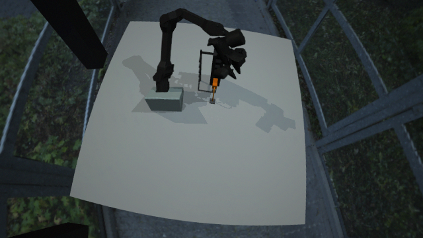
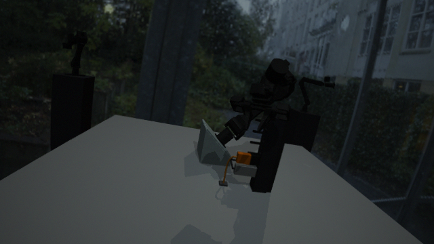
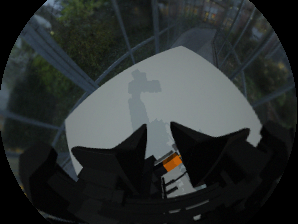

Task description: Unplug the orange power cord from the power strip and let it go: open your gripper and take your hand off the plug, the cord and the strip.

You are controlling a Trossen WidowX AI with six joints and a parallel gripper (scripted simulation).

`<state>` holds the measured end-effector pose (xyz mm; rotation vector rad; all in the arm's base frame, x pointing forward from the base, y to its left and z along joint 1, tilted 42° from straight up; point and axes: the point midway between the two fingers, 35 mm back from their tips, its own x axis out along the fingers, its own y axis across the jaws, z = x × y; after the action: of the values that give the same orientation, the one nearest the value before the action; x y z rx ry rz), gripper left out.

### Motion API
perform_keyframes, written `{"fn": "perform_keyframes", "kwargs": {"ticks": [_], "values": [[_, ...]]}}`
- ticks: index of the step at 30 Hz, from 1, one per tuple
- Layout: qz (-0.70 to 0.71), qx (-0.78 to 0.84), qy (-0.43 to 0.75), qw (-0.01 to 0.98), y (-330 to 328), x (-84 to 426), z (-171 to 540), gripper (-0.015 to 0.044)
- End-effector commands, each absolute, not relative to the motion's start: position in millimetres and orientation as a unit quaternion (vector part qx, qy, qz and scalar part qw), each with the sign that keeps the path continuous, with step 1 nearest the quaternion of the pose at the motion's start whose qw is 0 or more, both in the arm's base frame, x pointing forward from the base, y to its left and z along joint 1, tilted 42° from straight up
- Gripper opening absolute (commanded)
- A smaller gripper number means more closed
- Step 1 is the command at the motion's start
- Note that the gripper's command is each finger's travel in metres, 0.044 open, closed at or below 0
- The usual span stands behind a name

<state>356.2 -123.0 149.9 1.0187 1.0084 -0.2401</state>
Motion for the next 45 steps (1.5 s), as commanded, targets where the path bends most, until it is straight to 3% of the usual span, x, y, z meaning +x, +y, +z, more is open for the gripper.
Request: {"fn": "perform_keyframes", "kwargs": {"ticks": [1, 6, 8, 45], "values": [[-0.185, 0.58, 0.542, 0.579, -109, 328, 100, 0.016], [-0.306, 0.666, 0.61, 0.302, -84, 282, 58, 0.016], [-0.324, 0.671, 0.614, 0.26, -81, 276, 54, 0.016], [-0.323, 0.671, 0.615, 0.26, -53, 280, 79, 0.016]]}}
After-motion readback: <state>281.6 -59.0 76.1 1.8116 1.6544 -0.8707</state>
